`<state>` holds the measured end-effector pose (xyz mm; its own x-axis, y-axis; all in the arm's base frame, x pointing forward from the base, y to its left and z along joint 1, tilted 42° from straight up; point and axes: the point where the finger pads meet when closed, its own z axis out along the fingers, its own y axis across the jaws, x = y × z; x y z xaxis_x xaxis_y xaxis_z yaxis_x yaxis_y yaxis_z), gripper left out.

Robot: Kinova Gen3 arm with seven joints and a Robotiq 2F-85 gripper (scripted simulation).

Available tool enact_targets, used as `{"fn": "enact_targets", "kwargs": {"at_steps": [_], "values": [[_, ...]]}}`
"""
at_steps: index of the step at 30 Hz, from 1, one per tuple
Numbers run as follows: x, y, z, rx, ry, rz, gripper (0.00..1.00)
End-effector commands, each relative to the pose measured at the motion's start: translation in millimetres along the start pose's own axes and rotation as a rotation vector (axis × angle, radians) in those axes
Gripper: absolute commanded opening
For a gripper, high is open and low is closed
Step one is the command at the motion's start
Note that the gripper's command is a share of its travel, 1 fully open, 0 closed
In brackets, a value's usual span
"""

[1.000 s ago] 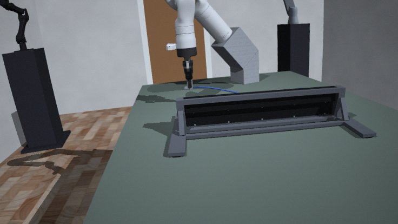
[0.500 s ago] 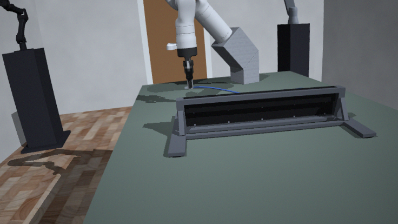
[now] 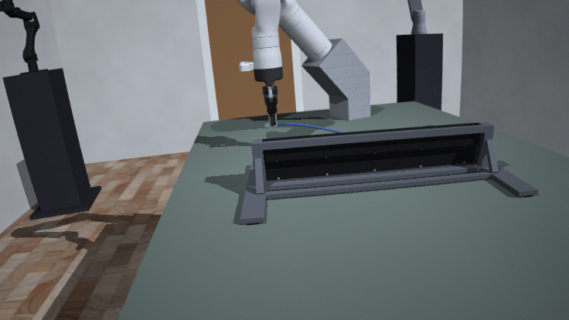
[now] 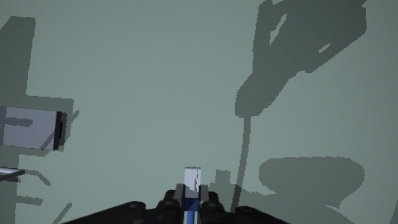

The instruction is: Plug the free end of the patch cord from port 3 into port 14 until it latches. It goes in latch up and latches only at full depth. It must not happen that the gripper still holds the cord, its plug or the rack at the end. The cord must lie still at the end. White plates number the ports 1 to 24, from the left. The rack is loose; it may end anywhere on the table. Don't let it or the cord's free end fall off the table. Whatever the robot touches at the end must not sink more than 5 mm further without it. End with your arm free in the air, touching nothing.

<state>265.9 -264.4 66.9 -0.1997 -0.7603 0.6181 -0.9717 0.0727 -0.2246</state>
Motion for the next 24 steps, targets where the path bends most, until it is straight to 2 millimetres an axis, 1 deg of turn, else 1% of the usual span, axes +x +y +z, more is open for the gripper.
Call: {"fn": "enact_targets", "kwargs": {"at_steps": [1, 24], "values": [[-0.8, -1.1, -0.5, 0.002, 0.0, -0.004, 0.0], [-6.6, -7.1, -1.9, 0.002, 0.0, -0.053, 0.0]]}}
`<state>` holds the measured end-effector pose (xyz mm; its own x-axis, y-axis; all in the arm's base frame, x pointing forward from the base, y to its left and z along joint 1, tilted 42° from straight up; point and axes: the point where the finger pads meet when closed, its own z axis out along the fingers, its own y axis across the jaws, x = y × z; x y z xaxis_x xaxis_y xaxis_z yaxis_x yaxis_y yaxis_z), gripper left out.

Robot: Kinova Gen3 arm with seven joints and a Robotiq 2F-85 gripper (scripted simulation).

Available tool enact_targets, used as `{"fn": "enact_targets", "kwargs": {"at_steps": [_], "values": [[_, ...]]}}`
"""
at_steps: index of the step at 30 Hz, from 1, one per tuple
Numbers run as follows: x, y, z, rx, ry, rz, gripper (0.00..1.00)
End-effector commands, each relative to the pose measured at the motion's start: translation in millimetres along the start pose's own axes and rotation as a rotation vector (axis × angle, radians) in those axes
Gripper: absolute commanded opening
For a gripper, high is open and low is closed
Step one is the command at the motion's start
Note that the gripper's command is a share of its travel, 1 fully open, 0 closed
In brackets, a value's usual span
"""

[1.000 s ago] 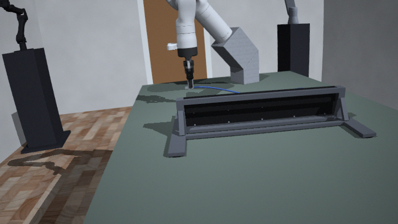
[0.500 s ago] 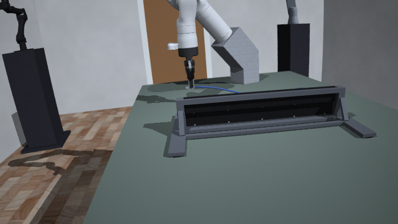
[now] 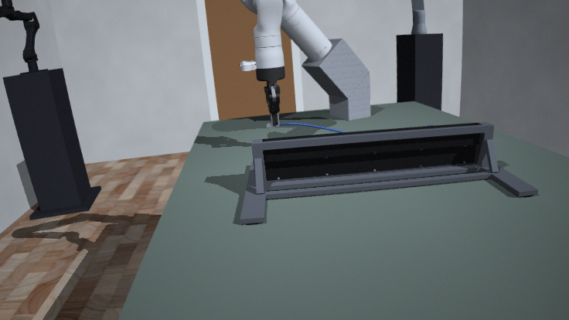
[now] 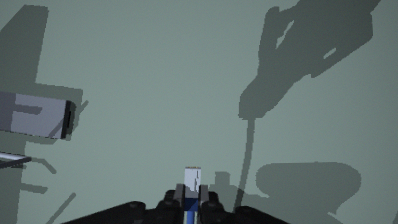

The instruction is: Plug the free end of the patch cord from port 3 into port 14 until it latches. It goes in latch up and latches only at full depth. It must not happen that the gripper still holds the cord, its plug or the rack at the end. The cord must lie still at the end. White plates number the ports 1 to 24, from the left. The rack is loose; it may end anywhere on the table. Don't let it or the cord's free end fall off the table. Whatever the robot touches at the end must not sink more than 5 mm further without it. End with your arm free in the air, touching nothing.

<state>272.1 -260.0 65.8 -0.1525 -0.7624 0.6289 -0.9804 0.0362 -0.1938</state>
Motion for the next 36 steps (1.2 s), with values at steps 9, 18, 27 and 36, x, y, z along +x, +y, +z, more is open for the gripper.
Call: {"fn": "enact_targets", "kwargs": {"at_steps": [9, 18, 27, 36], "values": [[-3.6, -4.4, -1.3, 0.003, -0.001, -0.025, 0.0], [-6.8, -8.1, -2.2, 0.004, -0.001, -0.053, 0.0], [-9.1, -11.1, -2.8, 0.004, 0.0, -0.076, 0.0], [-12.4, -15.3, -3.7, 0.004, 0.001, -0.109, 0.0]]}}
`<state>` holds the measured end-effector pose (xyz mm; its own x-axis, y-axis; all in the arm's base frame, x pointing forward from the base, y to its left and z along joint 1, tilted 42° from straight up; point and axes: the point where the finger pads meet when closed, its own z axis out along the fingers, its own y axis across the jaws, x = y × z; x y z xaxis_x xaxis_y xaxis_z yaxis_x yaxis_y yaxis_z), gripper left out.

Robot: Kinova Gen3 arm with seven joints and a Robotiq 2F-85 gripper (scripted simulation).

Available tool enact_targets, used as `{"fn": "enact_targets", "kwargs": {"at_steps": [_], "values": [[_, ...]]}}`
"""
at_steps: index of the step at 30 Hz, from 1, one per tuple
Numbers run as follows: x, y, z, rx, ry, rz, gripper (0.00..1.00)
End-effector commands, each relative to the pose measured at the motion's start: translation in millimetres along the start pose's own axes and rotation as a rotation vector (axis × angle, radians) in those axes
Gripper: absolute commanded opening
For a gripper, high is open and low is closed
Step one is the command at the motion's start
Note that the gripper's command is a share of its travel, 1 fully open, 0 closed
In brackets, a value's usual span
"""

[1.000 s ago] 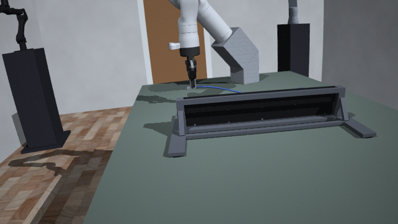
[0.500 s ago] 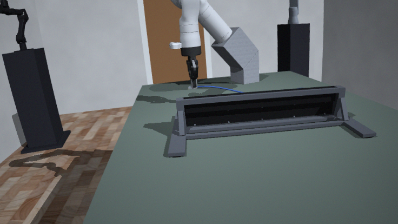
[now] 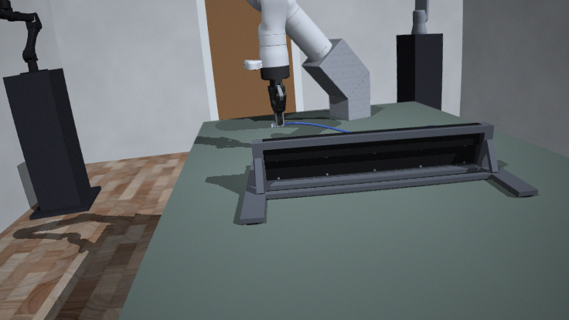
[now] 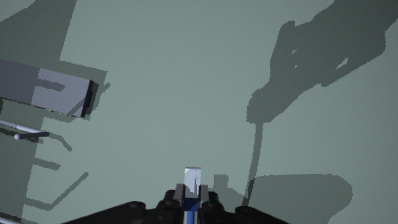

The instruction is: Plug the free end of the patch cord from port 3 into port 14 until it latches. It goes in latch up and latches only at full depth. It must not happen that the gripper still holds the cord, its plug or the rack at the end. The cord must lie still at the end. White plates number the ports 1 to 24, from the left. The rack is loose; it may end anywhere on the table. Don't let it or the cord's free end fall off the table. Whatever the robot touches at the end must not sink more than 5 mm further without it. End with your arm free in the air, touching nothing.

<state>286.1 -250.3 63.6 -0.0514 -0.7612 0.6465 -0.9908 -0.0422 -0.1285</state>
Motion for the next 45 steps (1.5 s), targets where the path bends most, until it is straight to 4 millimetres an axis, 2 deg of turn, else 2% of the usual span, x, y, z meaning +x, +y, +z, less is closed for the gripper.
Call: {"fn": "enact_targets", "kwargs": {"at_steps": [1, 45], "values": [[-1.7, -3.0, -0.9, 0.004, -0.001, -0.01, 0.0], [-17.0, -26.3, -6.0, 0.005, 0.001, -0.173, 0.0]]}}
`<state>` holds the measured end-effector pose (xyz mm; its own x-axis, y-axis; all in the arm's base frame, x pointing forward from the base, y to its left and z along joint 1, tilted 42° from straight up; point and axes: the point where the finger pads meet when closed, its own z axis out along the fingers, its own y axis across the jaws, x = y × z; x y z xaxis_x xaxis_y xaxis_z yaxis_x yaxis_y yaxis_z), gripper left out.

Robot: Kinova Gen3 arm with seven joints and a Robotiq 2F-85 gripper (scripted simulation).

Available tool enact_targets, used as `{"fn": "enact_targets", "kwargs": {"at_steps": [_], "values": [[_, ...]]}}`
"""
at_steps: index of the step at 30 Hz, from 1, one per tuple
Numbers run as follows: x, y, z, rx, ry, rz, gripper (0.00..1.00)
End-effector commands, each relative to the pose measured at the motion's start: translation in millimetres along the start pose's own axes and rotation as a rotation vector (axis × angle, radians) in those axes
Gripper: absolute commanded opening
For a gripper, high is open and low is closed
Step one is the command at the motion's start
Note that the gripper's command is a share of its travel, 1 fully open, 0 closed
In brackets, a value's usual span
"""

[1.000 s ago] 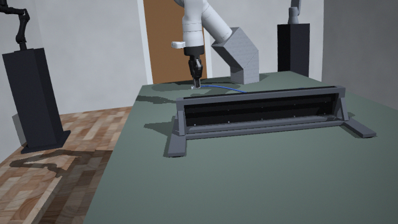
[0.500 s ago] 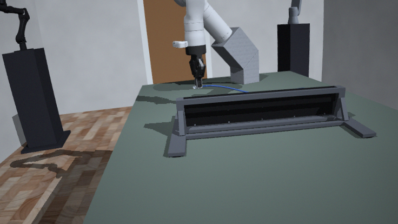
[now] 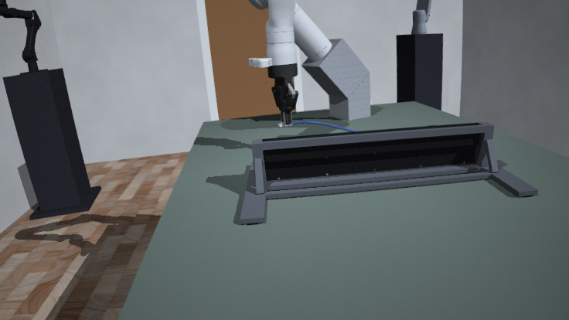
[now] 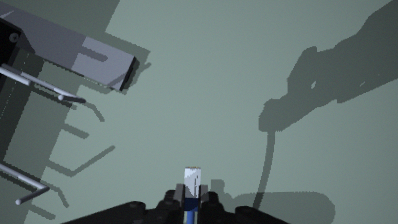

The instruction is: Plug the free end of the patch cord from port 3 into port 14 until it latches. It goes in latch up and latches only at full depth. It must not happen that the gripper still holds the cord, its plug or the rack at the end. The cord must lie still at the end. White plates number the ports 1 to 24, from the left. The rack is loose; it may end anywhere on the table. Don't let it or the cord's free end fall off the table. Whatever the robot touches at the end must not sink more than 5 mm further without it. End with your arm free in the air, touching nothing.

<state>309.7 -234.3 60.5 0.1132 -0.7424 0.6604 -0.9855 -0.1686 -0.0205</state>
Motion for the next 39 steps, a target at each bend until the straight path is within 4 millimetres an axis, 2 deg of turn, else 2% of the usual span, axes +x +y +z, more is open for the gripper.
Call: {"fn": "enact_targets", "kwargs": {"at_steps": [1, 39], "values": [[-1.5, -3.6, -1.0, 0.004, 0.0, -0.011, 0.0], [-13.4, -30.6, -6.5, 0.005, 0.002, -0.184, 0.0]]}}
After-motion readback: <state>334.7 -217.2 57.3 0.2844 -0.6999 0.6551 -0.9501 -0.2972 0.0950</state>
